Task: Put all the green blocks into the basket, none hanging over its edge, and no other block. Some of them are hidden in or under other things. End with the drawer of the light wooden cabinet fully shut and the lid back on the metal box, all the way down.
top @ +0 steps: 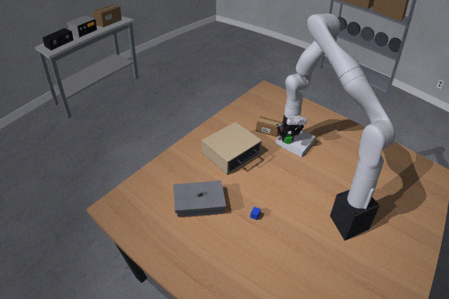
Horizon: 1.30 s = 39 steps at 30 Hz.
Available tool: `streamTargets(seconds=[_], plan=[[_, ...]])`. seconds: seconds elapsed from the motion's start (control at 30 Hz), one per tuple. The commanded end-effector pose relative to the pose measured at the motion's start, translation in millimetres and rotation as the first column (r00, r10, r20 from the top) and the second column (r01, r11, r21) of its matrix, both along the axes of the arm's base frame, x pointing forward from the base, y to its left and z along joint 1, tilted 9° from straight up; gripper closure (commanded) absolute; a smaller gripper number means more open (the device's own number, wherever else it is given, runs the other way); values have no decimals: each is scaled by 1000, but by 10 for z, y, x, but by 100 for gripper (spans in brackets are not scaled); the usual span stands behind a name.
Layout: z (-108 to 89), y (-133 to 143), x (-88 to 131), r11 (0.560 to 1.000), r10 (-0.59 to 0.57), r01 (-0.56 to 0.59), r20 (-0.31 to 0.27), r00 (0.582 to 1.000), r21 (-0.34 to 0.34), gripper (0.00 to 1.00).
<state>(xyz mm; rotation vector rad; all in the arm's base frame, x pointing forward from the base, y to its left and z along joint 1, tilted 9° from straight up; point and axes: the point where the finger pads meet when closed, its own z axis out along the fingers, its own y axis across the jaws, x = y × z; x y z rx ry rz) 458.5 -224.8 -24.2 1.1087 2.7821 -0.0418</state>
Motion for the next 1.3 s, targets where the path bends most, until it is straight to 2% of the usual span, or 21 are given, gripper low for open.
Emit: streamTargets(seconds=[0.0,0.73,0.77,1.27], plan=[[9,-2,6,1000,0,0,2,1000,-1,90],[9,-2,6,1000,0,0,2,1000,-1,90],[9,-2,6,1000,0,0,2,1000,-1,46],[9,-2,6,1000,0,0,2,1000,-1,46]])
